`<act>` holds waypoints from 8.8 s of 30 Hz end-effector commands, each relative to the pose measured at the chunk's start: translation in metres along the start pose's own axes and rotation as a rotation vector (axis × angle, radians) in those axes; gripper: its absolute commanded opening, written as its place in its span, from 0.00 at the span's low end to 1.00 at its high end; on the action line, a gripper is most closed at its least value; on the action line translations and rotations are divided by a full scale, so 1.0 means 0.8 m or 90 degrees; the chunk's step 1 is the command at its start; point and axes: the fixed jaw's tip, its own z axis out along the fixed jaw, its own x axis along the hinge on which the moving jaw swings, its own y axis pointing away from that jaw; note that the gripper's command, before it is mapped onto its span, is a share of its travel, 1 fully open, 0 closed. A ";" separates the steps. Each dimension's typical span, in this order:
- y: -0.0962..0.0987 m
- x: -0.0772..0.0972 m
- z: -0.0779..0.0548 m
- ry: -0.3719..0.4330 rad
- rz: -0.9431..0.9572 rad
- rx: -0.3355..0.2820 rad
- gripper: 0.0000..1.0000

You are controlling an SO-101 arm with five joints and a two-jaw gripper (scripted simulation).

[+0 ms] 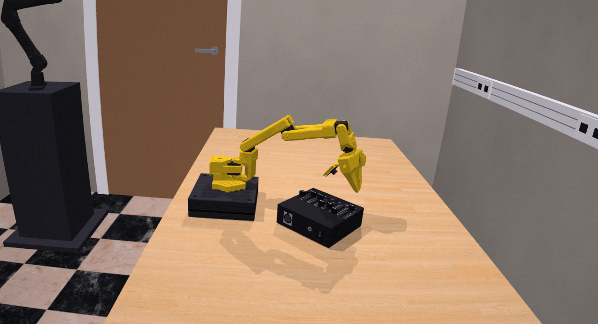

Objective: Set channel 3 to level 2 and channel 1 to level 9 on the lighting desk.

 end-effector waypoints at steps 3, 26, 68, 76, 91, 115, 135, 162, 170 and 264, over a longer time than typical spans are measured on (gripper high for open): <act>-0.003 0.001 0.003 0.006 -0.001 0.005 0.00; -0.002 -0.003 0.016 -0.003 0.001 0.001 0.00; 0.001 -0.010 0.034 -0.020 0.004 -0.005 0.00; 0.001 -0.012 0.041 -0.024 0.004 -0.007 0.00; 0.003 -0.016 0.050 -0.029 0.005 -0.009 0.00; 0.007 -0.015 0.049 -0.033 0.006 -0.012 0.00; 0.011 -0.016 0.048 -0.038 0.007 -0.017 0.00; 0.017 -0.016 0.047 -0.045 0.008 -0.021 0.00; 0.019 -0.016 0.046 -0.045 0.008 -0.023 0.00; 0.038 -0.007 0.042 -0.039 0.007 -0.031 0.00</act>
